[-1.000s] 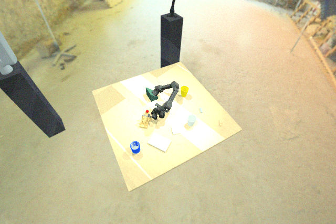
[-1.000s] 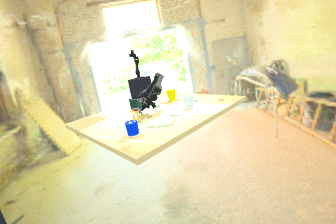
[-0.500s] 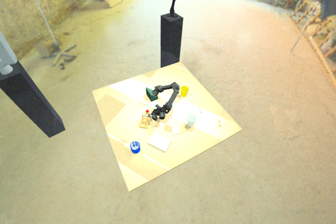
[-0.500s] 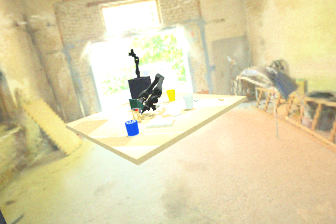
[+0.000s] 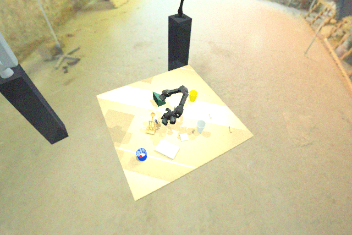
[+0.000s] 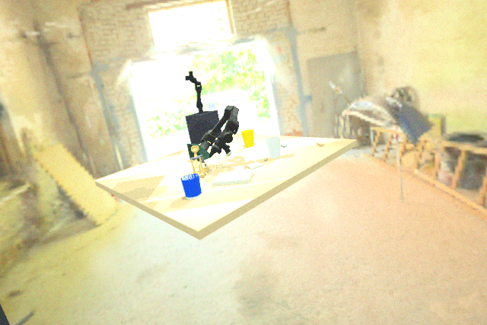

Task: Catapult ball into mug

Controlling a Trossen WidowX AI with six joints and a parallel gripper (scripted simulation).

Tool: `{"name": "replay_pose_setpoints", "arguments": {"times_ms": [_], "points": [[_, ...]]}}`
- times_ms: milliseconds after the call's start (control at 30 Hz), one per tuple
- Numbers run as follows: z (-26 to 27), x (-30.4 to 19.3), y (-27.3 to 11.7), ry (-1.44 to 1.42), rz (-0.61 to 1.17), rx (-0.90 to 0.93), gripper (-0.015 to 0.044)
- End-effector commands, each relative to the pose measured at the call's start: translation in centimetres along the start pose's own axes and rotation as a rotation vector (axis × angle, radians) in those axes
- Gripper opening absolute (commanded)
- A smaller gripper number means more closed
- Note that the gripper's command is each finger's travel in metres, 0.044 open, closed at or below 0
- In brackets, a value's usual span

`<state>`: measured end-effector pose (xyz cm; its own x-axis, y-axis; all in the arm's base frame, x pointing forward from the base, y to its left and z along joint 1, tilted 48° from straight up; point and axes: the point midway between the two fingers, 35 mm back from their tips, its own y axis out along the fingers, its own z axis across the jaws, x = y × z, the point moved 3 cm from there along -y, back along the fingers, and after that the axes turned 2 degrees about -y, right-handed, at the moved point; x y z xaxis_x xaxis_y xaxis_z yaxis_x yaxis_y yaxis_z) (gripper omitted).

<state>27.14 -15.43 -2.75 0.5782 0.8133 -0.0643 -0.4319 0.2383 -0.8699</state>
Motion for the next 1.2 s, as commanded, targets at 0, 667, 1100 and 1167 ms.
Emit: {"name": "replay_pose_setpoints", "arguments": {"times_ms": [0, 667, 1100, 1167], "points": [[0.8, -2.3, -5.9, -0.003, 0.005, -0.022, 0.0000], [-6.8, -4.3, -5.2, 0.473, -0.246, -0.169, 0.0440], [-12.4, -7.6, -5.3, 0.844, -0.480, -0.230, 0.0440], [-13.2, -8.2, -5.4, 0.900, -0.520, -0.236, 0.0440]]}}
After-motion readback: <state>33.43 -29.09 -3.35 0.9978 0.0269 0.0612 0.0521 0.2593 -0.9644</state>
